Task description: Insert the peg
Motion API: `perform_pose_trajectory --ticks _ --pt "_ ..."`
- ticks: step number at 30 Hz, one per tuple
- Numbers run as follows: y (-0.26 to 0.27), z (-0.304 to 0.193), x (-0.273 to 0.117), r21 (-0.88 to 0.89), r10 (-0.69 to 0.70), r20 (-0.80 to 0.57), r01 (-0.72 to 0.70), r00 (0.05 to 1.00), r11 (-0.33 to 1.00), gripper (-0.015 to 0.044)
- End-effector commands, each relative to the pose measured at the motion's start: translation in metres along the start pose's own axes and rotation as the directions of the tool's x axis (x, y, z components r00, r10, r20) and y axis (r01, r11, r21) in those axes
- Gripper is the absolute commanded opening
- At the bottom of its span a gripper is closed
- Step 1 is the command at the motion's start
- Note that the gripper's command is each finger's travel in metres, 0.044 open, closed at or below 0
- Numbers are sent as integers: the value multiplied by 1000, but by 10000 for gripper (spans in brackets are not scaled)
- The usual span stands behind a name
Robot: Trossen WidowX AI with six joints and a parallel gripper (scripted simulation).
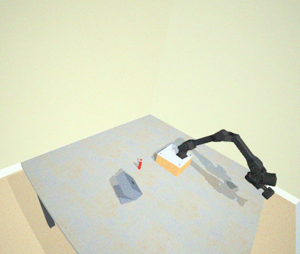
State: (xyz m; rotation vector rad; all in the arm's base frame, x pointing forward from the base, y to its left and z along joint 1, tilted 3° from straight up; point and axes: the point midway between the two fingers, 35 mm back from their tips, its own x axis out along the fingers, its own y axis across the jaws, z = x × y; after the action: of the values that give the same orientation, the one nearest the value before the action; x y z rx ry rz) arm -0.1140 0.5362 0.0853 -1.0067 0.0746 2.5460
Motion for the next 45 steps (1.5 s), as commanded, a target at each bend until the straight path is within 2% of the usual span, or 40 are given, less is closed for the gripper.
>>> perform_pose_trajectory --ticks 1,24,45 --pt "-5 -15 -12 13 -20 -28 21 999 1000 440" --pt "-44 -124 -124 261 -206 -196 253 959 932 440" --pt "-32 -209 -220 452 -292 -360 440 886 776 440"
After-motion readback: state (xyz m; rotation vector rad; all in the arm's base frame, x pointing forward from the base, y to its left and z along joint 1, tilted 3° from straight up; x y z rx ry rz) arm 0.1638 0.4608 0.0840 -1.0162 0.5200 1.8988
